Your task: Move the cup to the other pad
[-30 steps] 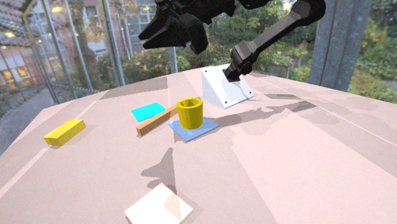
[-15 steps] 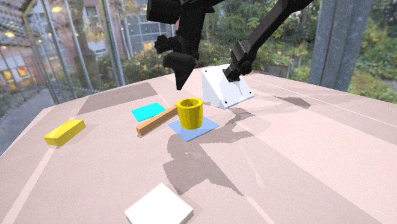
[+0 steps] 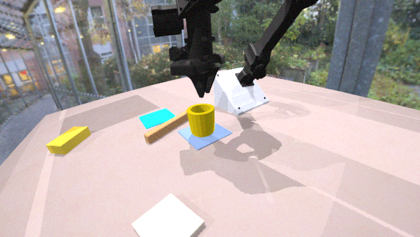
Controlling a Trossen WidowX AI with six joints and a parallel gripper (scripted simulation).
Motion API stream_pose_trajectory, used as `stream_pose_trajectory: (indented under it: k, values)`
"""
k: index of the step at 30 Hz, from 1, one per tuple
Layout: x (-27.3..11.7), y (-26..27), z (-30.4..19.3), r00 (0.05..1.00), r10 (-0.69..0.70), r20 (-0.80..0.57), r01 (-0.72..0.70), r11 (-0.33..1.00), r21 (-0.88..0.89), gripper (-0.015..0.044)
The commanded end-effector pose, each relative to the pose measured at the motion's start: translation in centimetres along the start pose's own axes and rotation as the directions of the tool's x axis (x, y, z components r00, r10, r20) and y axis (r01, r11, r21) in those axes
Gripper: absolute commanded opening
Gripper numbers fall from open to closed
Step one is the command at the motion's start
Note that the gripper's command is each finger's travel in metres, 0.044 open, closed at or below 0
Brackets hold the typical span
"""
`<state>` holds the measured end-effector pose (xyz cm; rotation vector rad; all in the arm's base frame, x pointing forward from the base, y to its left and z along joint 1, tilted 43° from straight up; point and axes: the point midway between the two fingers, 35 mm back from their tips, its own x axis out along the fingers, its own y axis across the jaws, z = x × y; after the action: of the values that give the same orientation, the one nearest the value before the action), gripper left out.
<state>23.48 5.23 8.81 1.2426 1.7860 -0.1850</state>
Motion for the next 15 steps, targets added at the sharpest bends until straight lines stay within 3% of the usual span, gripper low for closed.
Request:
stream_pose_trajectory:
  k: [1, 15]
  values:
    - [0.2, 0.0, -0.1, 1.000, 0.002, -0.009, -0.002, 1.000, 0.013, 0.0167]
    - [2.5, 0.1, 0.1, 1.000, 0.001, -0.007, -0.001, 1.000, 0.013, 0.0167]
